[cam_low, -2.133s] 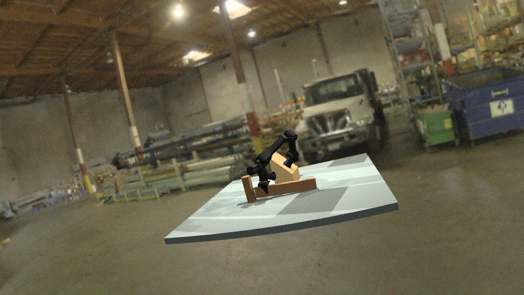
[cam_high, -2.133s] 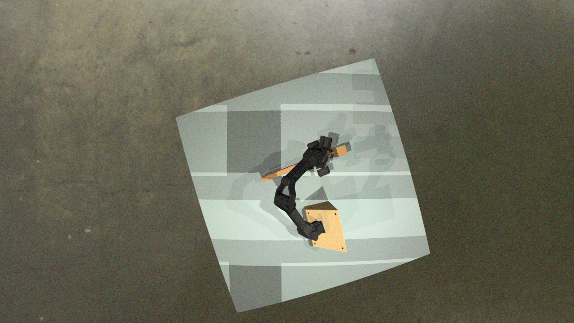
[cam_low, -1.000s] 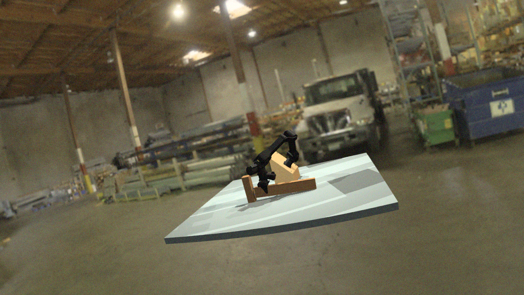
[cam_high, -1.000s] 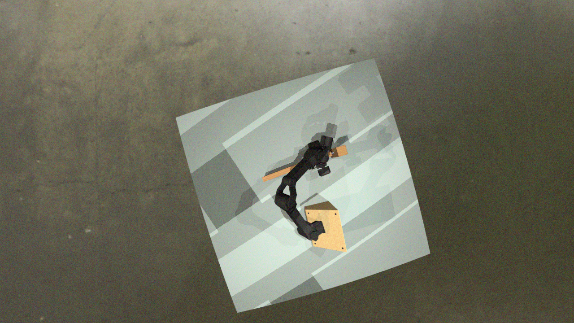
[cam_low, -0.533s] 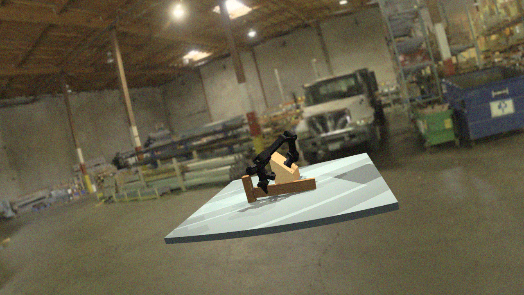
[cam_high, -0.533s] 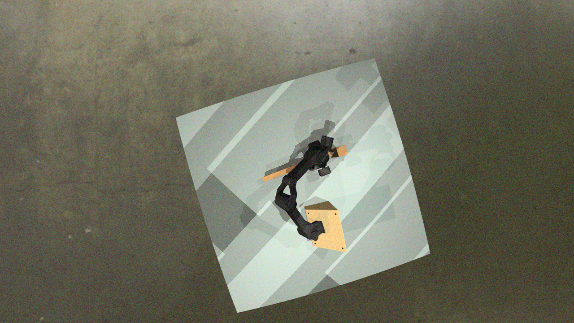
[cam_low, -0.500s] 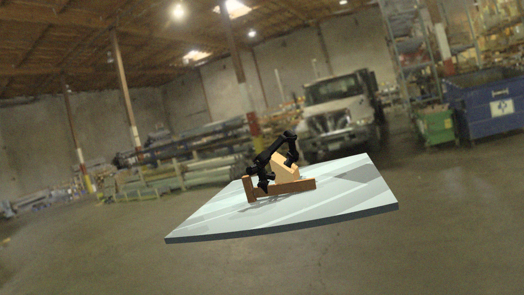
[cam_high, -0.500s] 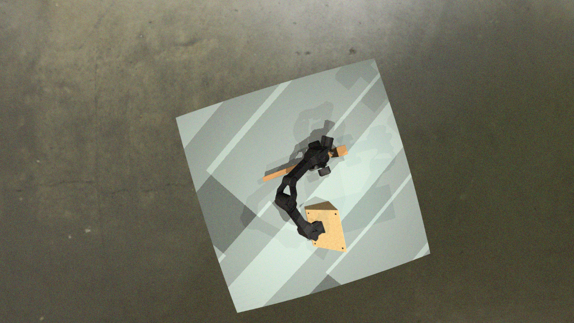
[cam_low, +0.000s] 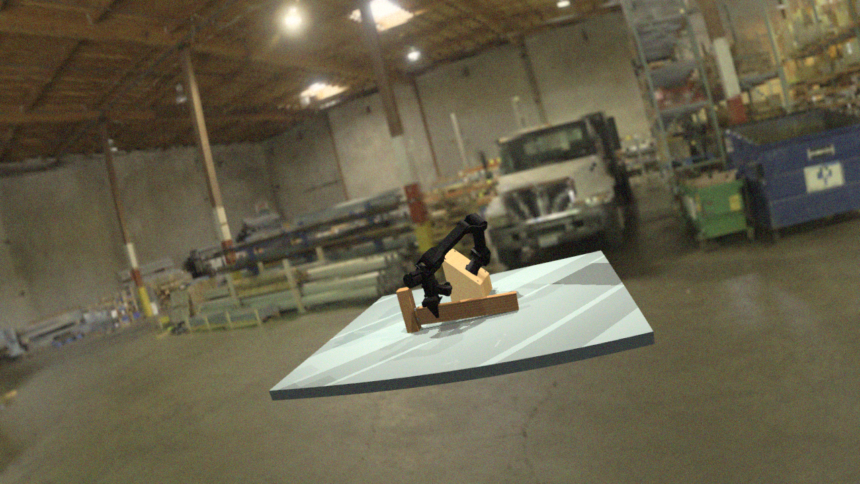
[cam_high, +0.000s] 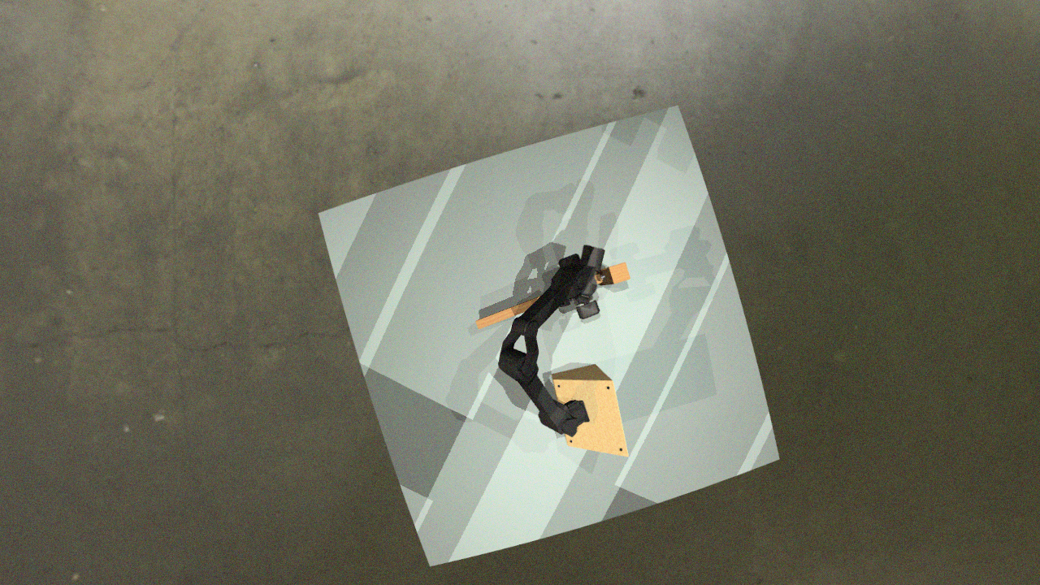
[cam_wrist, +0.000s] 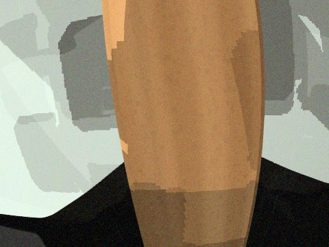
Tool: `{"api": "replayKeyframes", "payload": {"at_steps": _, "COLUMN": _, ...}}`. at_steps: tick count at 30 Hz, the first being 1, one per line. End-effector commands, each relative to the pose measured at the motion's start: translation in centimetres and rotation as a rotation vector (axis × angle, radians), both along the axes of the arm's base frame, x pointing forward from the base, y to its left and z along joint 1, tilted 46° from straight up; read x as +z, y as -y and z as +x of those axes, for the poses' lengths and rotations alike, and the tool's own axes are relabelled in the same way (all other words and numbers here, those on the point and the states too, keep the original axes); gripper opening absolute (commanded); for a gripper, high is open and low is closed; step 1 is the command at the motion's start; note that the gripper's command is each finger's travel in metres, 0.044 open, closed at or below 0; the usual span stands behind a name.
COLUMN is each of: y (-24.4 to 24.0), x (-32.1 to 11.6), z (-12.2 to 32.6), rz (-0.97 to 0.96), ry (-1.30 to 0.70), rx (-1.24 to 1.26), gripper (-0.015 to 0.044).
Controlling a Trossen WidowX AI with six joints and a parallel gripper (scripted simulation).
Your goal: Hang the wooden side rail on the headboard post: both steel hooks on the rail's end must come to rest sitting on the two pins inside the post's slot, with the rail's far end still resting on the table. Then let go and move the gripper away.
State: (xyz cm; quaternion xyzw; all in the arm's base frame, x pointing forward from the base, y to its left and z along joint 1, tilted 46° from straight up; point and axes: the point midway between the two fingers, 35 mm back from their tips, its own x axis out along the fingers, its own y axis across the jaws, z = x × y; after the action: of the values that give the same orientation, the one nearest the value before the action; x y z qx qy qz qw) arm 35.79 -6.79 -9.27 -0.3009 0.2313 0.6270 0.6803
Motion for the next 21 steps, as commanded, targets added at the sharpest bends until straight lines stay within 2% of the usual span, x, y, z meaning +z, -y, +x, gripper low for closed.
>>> {"api": "replayKeyframes", "payload": {"at_steps": 1, "y": 0.67, "x": 0.05, "z": -0.03, "rz": -0.007, "ry": 0.004, "rx": -0.009, "gripper": 0.0}}
{"api": "replayKeyframes", "payload": {"at_steps": 21, "y": 0.71, "x": -0.21, "z": -0.05, "rz": -0.007, "ry": 0.004, "rx": -0.009, "gripper": 0.0}}
